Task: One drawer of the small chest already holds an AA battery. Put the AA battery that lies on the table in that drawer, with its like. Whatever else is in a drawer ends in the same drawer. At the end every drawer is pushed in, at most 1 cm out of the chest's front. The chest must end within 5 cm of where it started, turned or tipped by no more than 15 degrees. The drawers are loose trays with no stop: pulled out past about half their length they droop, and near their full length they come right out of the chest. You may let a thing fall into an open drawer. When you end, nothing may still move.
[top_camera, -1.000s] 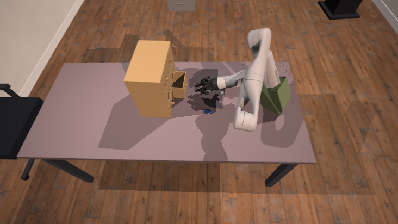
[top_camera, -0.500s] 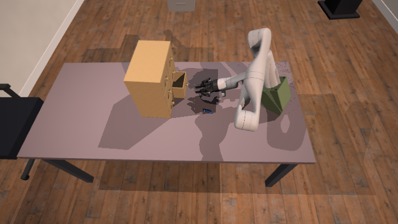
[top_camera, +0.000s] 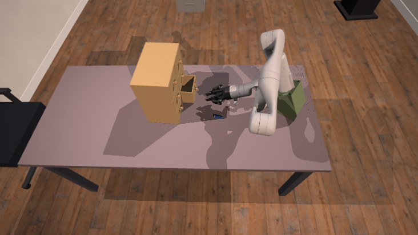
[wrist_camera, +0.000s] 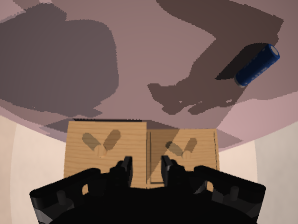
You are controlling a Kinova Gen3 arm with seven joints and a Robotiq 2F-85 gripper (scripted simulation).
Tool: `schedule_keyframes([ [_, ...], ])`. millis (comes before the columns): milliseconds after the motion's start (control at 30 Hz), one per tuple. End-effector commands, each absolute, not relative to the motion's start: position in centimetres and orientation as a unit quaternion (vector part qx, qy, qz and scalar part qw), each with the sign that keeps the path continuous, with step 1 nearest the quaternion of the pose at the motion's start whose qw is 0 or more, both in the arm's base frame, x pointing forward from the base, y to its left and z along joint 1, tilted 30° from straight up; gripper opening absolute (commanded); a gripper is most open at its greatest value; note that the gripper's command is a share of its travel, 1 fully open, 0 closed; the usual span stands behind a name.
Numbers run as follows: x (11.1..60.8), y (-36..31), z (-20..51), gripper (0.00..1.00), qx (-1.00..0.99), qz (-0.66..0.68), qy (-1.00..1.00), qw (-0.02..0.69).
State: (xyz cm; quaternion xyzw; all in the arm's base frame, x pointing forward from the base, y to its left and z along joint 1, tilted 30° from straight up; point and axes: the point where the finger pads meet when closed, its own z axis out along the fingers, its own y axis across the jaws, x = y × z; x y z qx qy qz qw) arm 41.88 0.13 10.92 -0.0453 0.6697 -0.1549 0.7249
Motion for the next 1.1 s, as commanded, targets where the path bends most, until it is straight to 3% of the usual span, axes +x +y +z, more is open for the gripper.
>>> schedule_keyframes([
  [0,41.9,1.4,11.2,0.33,-0.042,-0.143,0.668,0.729],
  [1067,40.8,8.7,10.8,0.33,-0.042,-0.143,0.668,0.729],
])
